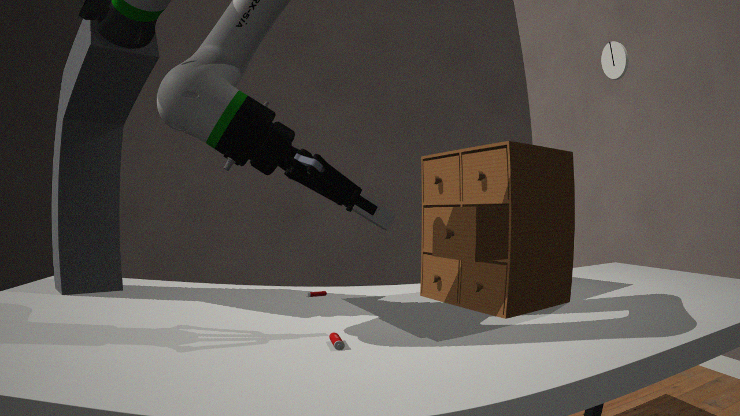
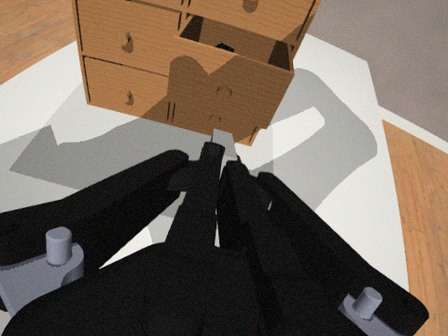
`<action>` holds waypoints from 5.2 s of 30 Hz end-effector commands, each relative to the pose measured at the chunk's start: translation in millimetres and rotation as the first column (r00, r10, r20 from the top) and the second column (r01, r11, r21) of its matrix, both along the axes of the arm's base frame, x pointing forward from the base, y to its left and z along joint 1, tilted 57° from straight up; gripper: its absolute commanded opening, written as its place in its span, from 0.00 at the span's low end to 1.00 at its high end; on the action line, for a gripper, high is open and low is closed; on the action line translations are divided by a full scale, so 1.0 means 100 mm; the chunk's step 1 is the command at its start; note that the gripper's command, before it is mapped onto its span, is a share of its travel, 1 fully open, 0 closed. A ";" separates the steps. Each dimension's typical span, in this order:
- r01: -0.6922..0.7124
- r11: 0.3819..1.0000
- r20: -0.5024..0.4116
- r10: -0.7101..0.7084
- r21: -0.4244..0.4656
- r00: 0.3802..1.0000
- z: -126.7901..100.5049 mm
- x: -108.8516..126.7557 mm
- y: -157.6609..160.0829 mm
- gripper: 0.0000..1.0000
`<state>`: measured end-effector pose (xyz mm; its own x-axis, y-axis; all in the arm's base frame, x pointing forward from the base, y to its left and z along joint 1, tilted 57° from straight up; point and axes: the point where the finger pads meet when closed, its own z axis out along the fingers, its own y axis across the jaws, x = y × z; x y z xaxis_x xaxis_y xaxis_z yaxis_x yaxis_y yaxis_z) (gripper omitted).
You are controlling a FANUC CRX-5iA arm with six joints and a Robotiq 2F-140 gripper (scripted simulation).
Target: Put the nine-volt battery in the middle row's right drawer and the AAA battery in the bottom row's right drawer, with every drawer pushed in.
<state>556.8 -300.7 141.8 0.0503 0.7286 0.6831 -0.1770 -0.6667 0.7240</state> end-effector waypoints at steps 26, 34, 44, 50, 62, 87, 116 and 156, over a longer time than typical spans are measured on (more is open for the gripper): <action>0.000 1.000 0.000 0.000 0.000 1.000 0.13 0.60 0.00 0.00; 0.000 1.000 0.000 0.000 0.000 1.000 0.13 0.60 0.00 0.00; 0.000 1.000 0.000 0.000 0.000 1.000 0.13 0.60 0.00 0.00; 0.000 1.000 0.000 0.000 0.000 1.000 0.13 0.60 0.00 0.00; 0.000 1.000 0.000 0.000 0.000 1.000 0.13 0.61 0.00 0.00; 0.000 1.000 0.000 0.000 0.000 1.000 0.22 0.78 0.05 0.00; 0.000 1.000 0.000 0.000 0.000 1.000 0.40 1.17 0.15 0.00; 0.000 1.000 0.000 0.000 0.000 1.000 0.57 1.51 0.24 0.00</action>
